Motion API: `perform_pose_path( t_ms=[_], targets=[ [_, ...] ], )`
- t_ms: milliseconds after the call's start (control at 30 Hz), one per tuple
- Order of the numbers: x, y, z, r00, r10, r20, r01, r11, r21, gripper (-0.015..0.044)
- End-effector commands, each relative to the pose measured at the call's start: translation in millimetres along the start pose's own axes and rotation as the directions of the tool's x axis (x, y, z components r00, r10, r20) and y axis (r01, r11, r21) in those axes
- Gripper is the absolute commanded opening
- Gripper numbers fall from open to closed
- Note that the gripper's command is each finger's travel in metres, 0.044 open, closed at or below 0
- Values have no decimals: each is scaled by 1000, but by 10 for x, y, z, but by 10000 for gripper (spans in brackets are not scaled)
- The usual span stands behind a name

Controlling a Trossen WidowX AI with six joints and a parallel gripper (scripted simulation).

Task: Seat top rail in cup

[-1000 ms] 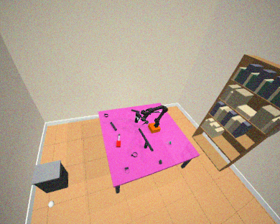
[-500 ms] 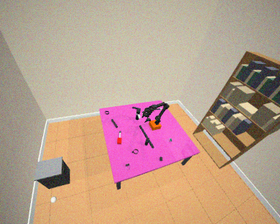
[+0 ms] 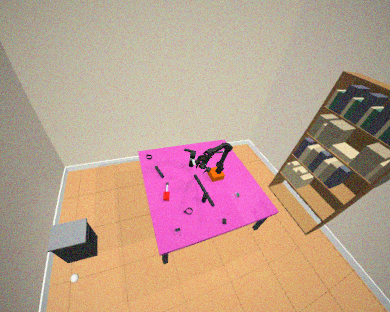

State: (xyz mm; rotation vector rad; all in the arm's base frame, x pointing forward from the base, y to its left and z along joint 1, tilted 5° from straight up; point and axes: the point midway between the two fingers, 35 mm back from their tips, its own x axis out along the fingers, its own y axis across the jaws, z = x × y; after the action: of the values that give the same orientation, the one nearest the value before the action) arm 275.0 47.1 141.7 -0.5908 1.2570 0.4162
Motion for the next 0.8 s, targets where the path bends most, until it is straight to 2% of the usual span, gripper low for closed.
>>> perform_pose_path(
  t_ms=[0, 100, 167, 533, 767],
  targets=[
    [284, 179, 67, 985, 101, -141, -156, 872, -463, 440],
    [458, 292, 75, 961, 151, -233, -271, 682, -679, 440],
    [498, 319, 74, 954, 161, -254, -297, 629, -719, 440],
    [498, 319, 74, 954, 161, -254, -297, 629, -719, 440],
    [832, 376, -16, 954, 161, -254, -297, 629, -719, 440]
  ],
)
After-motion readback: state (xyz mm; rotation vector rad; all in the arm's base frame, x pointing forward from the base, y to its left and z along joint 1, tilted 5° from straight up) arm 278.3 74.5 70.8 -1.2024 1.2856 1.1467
